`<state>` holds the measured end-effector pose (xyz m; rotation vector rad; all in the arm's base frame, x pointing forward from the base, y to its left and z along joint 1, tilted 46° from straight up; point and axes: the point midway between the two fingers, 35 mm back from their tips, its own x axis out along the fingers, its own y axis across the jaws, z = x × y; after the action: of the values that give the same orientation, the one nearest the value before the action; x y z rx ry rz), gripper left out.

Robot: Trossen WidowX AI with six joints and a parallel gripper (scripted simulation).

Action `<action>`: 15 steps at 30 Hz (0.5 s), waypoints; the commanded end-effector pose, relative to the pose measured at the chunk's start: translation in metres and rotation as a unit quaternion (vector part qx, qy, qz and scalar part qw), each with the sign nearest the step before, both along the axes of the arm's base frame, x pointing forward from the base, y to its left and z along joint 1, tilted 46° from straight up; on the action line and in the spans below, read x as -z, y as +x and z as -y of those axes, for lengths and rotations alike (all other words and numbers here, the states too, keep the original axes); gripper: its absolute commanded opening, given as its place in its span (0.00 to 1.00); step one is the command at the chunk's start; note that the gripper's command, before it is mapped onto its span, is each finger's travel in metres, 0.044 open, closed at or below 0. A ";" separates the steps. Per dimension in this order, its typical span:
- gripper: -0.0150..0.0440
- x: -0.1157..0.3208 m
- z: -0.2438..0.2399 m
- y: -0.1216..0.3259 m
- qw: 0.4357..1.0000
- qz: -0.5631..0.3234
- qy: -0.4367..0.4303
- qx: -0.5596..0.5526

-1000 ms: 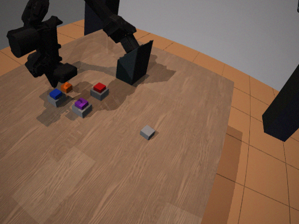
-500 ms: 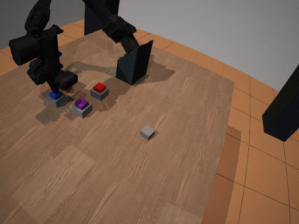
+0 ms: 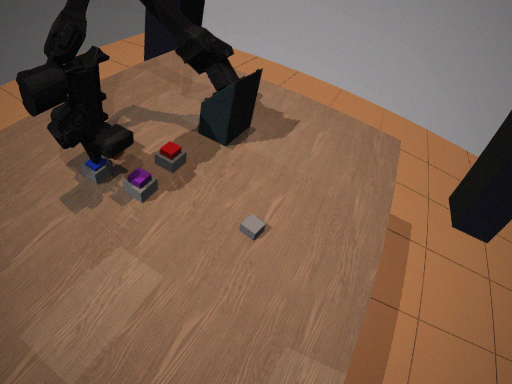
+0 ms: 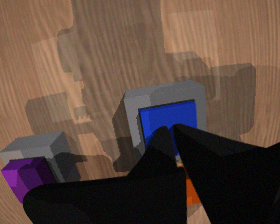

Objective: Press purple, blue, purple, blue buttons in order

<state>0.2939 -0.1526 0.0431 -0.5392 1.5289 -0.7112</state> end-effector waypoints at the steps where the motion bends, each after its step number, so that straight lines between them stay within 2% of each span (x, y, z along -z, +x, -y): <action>1: 0.29 0.000 0.001 -0.001 1.000 -0.003 -0.003 -0.001; 6: 0.29 -0.002 -0.002 0.000 1.000 0.000 0.000 0.000; 9: 0.29 -0.022 -0.022 0.003 1.000 -0.003 -0.002 -0.001; 15: 0.29 -0.031 -0.031 0.005 1.000 -0.003 -0.001 -0.002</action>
<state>0.2966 -0.1295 0.0651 -0.5476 1.5359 -0.7058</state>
